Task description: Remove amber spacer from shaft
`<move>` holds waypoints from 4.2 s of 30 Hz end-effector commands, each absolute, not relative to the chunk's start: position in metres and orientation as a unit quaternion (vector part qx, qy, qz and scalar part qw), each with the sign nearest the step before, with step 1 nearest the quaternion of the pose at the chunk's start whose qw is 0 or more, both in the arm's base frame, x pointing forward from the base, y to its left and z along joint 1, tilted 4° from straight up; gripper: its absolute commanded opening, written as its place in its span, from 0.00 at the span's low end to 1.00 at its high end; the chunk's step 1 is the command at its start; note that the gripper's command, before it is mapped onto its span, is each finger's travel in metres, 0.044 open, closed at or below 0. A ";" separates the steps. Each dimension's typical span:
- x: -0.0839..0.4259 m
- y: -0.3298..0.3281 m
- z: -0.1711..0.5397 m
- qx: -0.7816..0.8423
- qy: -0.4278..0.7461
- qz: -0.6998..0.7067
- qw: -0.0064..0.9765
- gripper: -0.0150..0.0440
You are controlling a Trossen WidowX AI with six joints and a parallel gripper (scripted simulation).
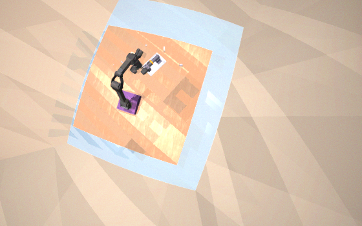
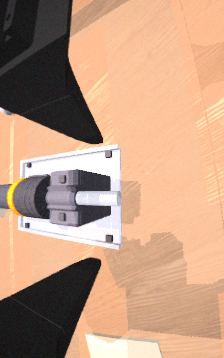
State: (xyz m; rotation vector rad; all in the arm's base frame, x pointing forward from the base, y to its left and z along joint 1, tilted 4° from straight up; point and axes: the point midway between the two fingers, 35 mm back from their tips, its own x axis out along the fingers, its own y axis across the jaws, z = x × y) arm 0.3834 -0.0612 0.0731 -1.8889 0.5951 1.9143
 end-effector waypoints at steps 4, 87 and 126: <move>0.384 -0.061 0.074 -0.675 0.208 0.684 0.183 1.00; 0.353 -0.041 0.052 -0.883 0.261 0.378 0.091 1.00; 0.375 -0.057 0.026 -0.884 0.262 0.377 0.091 1.00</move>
